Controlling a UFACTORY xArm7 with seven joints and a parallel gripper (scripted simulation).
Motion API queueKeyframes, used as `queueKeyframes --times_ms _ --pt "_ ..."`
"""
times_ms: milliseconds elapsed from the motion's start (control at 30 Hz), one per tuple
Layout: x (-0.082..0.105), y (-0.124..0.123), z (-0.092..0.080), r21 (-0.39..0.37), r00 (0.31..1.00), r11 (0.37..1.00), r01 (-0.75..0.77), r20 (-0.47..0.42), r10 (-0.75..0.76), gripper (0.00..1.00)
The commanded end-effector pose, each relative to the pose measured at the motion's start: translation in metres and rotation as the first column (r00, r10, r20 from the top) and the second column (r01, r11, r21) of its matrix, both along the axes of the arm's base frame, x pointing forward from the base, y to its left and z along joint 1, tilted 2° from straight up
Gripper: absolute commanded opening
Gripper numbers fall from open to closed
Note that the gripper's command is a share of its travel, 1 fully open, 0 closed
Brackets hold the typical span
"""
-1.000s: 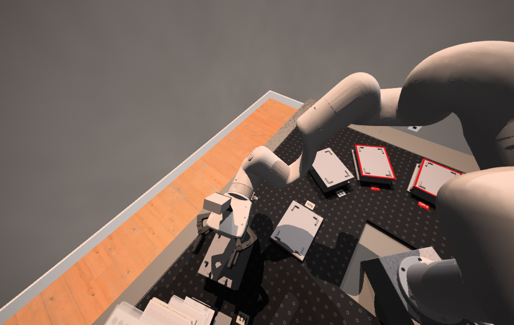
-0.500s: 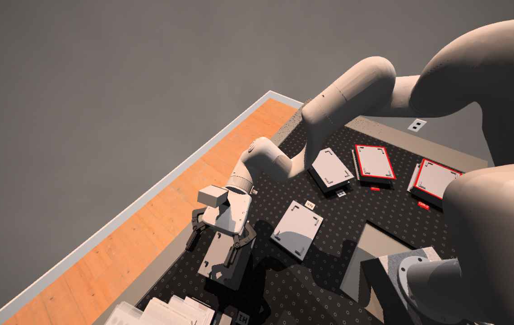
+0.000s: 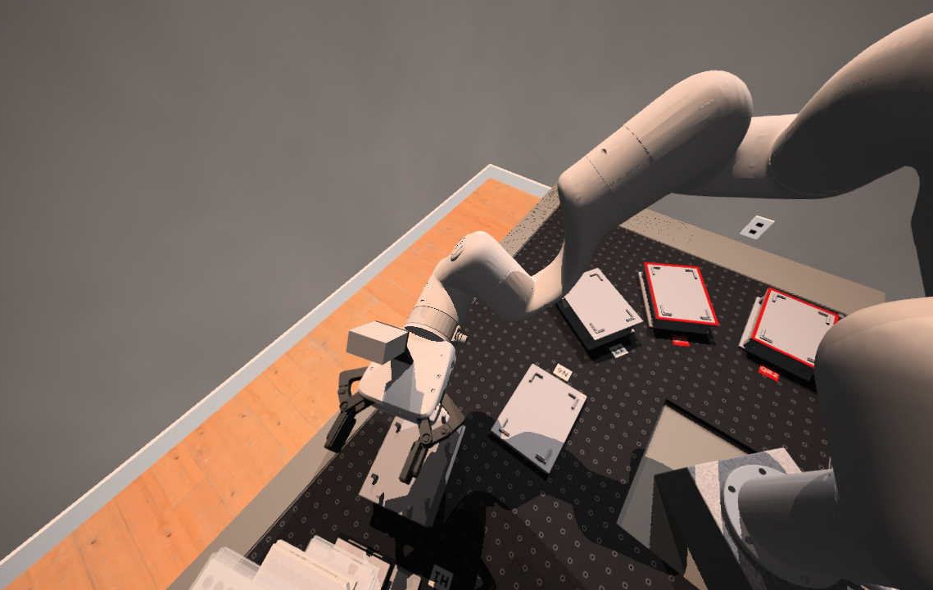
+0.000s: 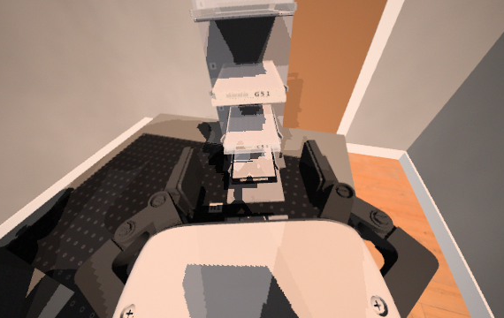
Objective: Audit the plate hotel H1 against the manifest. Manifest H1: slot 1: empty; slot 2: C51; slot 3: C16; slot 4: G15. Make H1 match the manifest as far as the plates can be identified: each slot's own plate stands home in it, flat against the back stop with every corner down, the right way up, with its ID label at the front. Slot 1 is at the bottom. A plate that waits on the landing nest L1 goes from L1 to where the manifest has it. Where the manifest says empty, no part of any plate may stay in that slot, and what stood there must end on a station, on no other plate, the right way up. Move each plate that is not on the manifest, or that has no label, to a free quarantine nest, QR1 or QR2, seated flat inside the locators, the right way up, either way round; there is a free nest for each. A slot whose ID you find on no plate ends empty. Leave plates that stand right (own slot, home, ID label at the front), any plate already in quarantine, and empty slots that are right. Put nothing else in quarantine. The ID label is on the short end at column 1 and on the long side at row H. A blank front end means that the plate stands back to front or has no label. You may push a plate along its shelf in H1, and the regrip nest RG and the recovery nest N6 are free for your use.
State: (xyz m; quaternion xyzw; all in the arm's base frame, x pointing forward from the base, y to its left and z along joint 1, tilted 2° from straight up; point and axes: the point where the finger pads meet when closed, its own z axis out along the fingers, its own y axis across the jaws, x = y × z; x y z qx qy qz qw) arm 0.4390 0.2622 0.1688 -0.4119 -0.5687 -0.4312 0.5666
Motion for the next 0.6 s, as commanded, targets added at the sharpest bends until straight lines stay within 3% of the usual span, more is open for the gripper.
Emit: queueKeyframes --times_ms 0,300,567 --pt "0.000 0.000 0.009 0.001 1.000 1.000 0.000 0.004 0.000 1.00" --pt "0.000 0.000 0.030 0.001 1.000 1.000 0.000 0.004 0.000 1.00" --pt "0.000 0.000 0.031 0.001 1.000 1.000 0.000 0.004 0.000 1.00"
